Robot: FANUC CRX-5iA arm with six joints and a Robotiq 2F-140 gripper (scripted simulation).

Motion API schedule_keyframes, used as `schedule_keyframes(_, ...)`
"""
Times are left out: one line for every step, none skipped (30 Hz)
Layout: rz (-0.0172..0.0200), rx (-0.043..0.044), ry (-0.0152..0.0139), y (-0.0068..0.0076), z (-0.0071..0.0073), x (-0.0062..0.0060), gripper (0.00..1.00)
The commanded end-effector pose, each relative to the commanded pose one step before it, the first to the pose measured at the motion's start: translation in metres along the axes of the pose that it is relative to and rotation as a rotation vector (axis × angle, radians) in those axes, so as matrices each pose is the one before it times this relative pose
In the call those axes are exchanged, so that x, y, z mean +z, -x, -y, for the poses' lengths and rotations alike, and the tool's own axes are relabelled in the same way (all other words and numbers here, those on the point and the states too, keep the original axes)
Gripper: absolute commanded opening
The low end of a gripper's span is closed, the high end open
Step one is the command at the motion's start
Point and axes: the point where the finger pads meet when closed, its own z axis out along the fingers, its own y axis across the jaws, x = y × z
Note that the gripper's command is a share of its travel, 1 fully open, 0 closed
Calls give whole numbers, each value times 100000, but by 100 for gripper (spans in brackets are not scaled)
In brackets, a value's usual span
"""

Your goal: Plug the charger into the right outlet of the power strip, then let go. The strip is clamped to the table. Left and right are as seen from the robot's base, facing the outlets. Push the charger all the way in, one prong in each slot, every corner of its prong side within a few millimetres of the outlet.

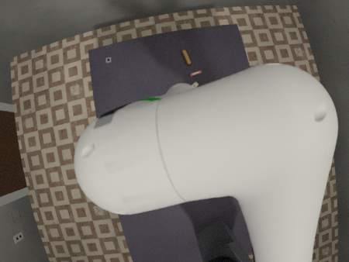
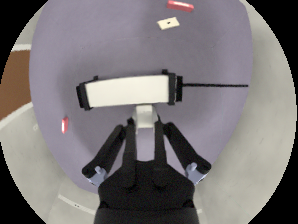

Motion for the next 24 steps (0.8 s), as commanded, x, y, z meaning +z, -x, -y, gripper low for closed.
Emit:
schedule_keyframes(-141, -20, 78, -194, -44, -59, 10)
schedule_keyframes(0, 0, 0, 0, 0, 0, 10)
schedule_keyframes(0, 0, 0, 0, 0, 0, 10)
schedule_keyframes(0, 0, 0, -36, 0, 0, 10)
schedule_keyframes(0, 0, 0, -37, 0, 0, 10)
schedule_keyframes(0, 0, 0, -36, 0, 0, 10)
schedule_keyframes(0, 0, 0, -36, 0, 0, 10)
schedule_keyframes(0, 0, 0, -36, 0, 0, 10)
schedule_keyframes(0, 0, 0, -35, 0, 0, 10)
schedule_keyframes(0, 0, 0, -35, 0, 0, 10)
schedule_keyframes(0, 0, 0, -34, 0, 0, 10)
schedule_keyframes(0, 0, 0, -34, 0, 0, 10)
schedule_keyframes(0, 0, 0, -33, 0, 0, 10)
schedule_keyframes(0, 0, 0, -33, 0, 0, 10)
schedule_keyframes(0, 0, 0, -32, 0, 0, 10)
schedule_keyframes(0, 0, 0, -31, 0, 0, 10)
schedule_keyframes(0, 0, 0, -30, 0, 0, 10)
schedule_keyframes(0, 0, 0, -30, 0, 0, 10)
schedule_keyframes(0, 0, 0, 0, 0, 0, 10)
schedule_keyframes(0, 0, 0, 0, 0, 0, 10)
schedule_keyframes(0, 0, 0, -29, 0, 0, 10)
schedule_keyframes(0, 0, 0, -29, 0, 0, 10)
schedule_keyframes(0, 0, 0, -28, 0, 0, 10)
schedule_keyframes(0, 0, 0, -27, 0, 0, 10)
